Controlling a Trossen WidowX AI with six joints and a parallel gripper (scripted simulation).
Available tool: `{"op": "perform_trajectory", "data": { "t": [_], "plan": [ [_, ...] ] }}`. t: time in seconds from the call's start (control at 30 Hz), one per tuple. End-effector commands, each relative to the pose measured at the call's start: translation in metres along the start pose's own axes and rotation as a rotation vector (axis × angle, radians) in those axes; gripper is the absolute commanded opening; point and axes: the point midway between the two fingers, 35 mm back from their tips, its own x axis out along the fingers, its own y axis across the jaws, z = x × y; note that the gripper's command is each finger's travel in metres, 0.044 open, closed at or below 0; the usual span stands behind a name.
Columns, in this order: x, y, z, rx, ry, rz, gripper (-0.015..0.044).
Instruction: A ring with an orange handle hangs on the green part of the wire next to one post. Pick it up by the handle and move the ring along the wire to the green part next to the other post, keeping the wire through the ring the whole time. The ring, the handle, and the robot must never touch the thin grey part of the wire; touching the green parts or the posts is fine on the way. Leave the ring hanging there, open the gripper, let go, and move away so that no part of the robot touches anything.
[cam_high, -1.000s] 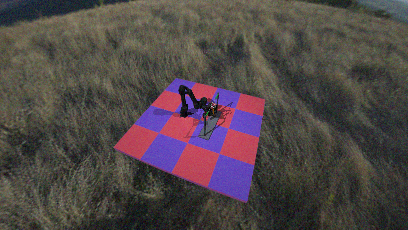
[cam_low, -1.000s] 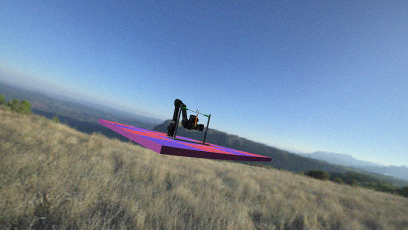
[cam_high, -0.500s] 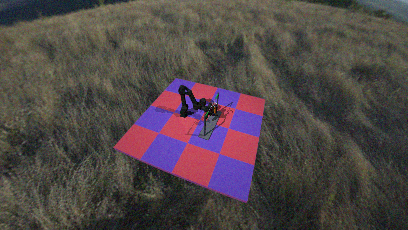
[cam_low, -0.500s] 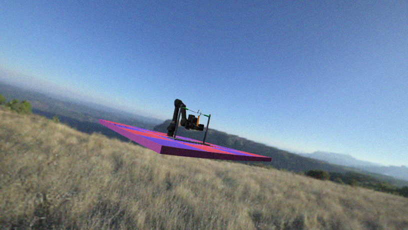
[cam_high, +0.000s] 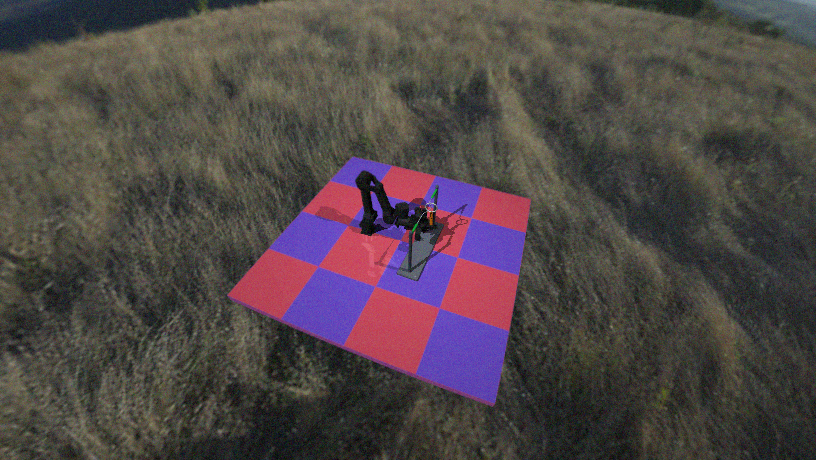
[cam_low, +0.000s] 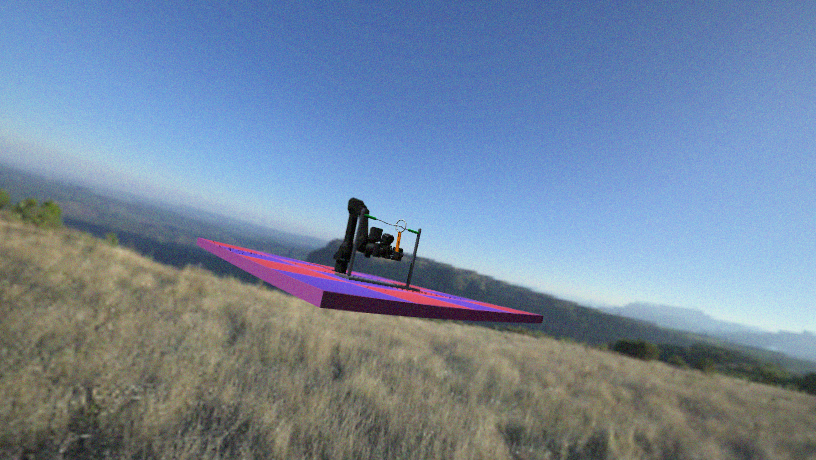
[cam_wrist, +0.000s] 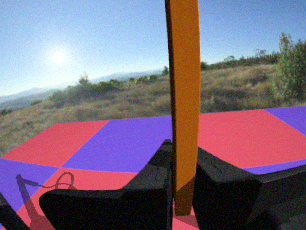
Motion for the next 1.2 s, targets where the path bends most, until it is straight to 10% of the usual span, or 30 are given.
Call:
{"op": "perform_trajectory", "data": {
  "t": [0.0, 0.57, 1.17],
  "plan": [
    [-0.002, 0.004, -0.003, -0.015, 0.007, 0.096, -0.0150],
    [-0.008, 0.019, -0.004, -0.056, 0.006, 0.409, -0.0150],
    [-0.015, 0.031, -0.005, -0.056, 0.000, 0.226, -0.0150]
  ]
}}
